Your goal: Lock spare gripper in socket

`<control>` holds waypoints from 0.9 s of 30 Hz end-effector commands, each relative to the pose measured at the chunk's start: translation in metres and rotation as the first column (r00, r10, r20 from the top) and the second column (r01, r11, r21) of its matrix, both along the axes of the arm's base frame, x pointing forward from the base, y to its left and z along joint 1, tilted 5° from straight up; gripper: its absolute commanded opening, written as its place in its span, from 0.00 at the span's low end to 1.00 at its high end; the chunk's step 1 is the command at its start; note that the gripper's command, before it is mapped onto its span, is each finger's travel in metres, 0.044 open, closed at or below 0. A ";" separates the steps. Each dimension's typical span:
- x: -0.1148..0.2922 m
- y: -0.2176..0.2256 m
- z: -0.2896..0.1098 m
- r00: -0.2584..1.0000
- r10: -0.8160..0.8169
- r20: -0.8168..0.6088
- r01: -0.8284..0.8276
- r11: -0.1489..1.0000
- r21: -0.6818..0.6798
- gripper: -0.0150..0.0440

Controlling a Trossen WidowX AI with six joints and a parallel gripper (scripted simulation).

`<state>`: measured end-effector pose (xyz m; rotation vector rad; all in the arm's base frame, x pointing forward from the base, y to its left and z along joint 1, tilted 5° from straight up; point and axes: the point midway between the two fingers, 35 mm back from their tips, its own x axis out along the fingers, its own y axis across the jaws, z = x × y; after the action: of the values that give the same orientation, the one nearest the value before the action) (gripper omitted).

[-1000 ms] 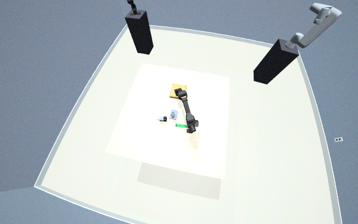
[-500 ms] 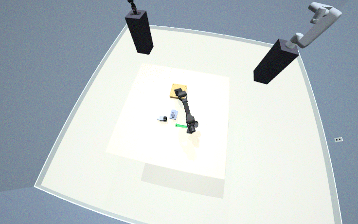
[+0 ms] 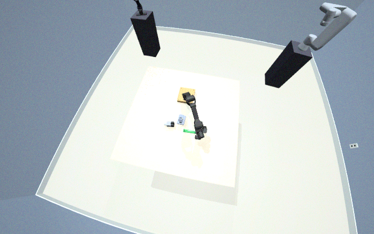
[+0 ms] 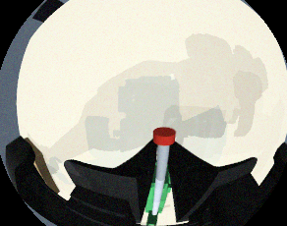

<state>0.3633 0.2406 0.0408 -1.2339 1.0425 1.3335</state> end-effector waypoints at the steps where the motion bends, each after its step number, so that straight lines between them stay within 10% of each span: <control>1: 0.000 0.000 0.000 1.000 0.000 0.000 0.000 1.000 0.000 0.48; 4: 0.000 0.000 0.000 1.000 0.000 0.000 0.000 1.000 0.000 0.59; 27: -0.008 -0.003 0.037 1.000 0.003 -0.019 -0.003 1.000 -0.012 0.59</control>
<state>0.3559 0.2374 0.0694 -1.2345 1.0663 1.3466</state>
